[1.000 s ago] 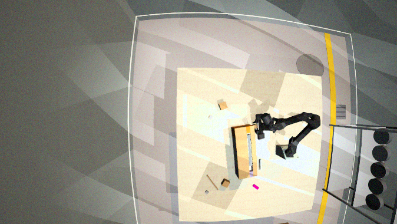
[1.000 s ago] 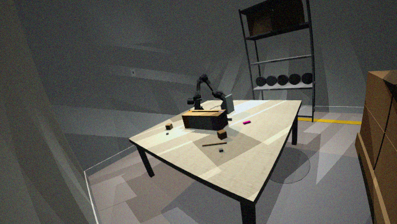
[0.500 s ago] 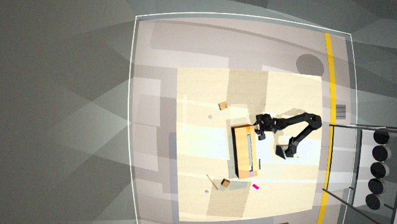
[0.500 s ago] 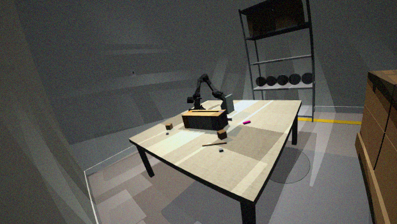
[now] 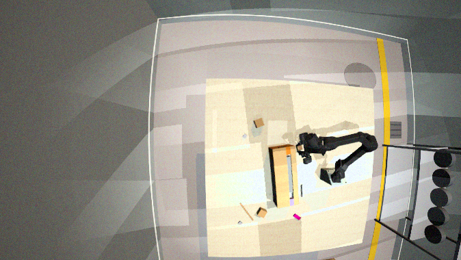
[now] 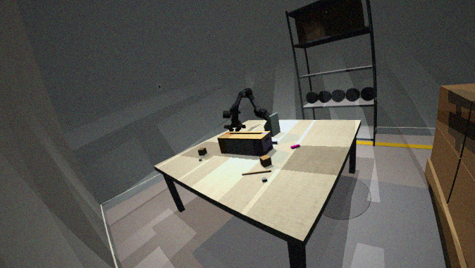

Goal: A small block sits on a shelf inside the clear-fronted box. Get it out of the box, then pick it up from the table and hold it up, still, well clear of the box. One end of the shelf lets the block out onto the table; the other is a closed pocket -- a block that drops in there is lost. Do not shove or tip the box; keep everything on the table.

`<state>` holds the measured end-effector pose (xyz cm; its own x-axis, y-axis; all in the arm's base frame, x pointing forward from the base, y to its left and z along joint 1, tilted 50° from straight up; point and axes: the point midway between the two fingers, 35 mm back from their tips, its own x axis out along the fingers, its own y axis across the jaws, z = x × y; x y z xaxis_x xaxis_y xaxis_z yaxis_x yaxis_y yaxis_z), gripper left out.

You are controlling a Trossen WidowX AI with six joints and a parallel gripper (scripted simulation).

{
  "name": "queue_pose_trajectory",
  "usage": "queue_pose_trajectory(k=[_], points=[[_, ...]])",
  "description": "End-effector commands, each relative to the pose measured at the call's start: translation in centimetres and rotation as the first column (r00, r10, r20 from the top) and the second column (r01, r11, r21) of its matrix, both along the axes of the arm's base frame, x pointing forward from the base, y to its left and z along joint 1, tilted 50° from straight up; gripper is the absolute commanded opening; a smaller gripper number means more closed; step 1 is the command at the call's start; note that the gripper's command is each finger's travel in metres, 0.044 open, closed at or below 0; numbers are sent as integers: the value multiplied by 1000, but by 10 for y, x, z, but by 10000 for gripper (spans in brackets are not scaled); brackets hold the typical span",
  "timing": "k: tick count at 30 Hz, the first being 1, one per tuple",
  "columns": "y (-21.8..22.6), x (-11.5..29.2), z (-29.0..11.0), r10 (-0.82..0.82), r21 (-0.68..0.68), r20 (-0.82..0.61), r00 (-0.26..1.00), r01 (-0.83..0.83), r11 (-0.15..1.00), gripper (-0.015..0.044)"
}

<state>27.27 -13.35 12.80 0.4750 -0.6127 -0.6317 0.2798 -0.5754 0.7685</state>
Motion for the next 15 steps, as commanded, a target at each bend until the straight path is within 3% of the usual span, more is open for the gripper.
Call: queue_pose_trajectory(k=[1,15], points=[[5,-1,-1,79,-63,-97,992,-86,994,0],[21,-5,-8,325,-199,-513,795,-478,856,0]])
